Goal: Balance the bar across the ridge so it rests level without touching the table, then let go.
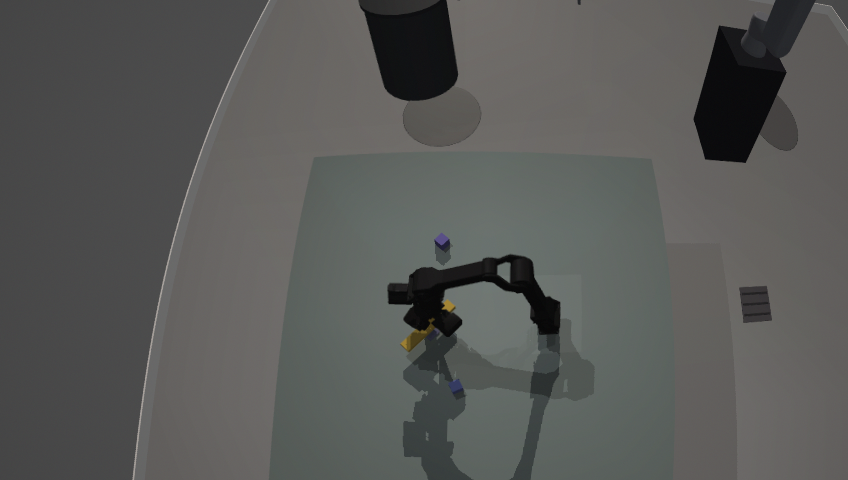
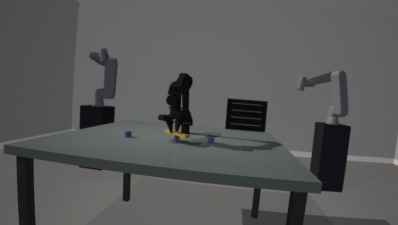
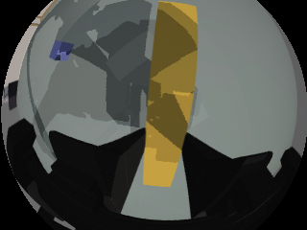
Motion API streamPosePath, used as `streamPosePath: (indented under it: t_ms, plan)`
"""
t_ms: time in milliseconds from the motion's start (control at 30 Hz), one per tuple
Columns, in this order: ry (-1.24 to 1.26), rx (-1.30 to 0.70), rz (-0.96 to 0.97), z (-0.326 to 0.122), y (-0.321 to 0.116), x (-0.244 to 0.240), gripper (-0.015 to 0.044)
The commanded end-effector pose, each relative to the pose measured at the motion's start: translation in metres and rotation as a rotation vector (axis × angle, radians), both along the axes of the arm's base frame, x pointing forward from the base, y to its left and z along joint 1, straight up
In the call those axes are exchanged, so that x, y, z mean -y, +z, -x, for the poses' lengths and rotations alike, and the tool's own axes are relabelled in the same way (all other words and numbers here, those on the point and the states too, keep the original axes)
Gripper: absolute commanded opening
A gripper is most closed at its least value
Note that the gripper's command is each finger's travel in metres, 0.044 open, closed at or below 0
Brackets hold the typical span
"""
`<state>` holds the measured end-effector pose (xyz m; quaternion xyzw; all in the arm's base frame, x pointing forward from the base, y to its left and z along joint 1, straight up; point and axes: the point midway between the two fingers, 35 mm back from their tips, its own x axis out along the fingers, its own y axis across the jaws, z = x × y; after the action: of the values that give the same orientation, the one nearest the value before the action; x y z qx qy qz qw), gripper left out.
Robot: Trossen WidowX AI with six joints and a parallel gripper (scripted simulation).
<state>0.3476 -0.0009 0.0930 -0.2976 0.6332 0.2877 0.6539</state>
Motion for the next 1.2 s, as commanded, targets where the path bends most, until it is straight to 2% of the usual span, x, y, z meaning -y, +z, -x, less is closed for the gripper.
streamPosePath:
  t_ms: [0,800,1000,1167]
  plan:
    - [0.0,0.0,0.0,0.0,-0.0001,0.0,0.0]
    - [0.0,0.0,0.0,0.0,-0.0001,0.0,0.0]
    - [0.0,0.0,0.0,0.0,-0.0001,0.0,0.0157]
    - [0.0,0.0,0.0,0.0,-0.0001,0.0,0.0167]
